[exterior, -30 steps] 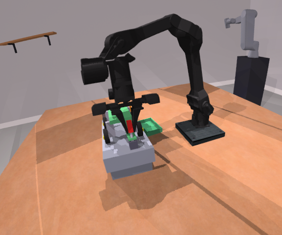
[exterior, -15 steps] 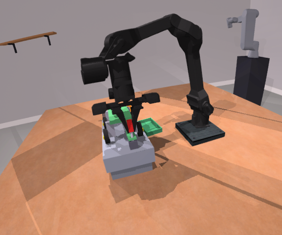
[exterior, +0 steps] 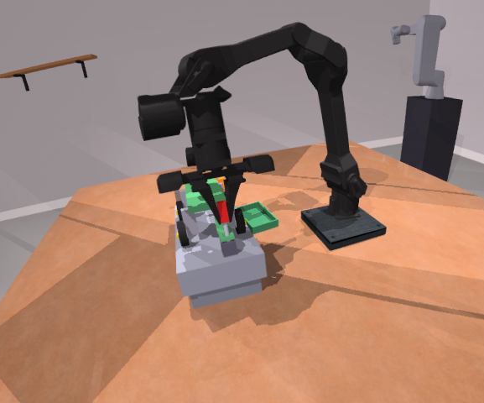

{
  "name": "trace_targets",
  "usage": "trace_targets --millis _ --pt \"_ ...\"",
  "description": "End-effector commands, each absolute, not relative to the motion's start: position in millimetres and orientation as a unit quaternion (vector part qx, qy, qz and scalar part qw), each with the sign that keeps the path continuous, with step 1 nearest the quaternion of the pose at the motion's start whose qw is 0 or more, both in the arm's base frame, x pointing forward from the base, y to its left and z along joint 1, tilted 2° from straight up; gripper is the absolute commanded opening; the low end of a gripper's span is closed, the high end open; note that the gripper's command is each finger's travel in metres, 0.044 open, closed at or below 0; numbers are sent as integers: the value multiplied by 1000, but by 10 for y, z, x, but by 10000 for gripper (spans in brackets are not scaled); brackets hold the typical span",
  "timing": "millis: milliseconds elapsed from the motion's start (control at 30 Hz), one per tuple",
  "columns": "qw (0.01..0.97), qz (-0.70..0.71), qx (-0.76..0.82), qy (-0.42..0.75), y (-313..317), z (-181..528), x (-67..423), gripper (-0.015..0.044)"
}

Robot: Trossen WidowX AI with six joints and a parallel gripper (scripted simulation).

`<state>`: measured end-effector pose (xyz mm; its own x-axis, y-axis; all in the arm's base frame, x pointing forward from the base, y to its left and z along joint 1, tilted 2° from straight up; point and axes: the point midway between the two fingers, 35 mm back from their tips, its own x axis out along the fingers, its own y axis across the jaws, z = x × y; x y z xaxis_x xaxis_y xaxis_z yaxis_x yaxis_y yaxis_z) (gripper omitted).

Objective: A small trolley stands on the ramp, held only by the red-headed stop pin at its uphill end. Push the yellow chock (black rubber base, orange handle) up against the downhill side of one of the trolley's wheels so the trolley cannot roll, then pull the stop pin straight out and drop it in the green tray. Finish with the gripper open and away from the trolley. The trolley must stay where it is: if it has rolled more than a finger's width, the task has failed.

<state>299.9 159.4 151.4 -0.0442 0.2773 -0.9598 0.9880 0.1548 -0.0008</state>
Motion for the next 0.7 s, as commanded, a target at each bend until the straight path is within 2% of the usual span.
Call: trace_targets --millis 0,667 --pt "457 -387 521 608 1591 1568 3000 0" --pt "457 -387 521 608 1570 1658 3004 0"
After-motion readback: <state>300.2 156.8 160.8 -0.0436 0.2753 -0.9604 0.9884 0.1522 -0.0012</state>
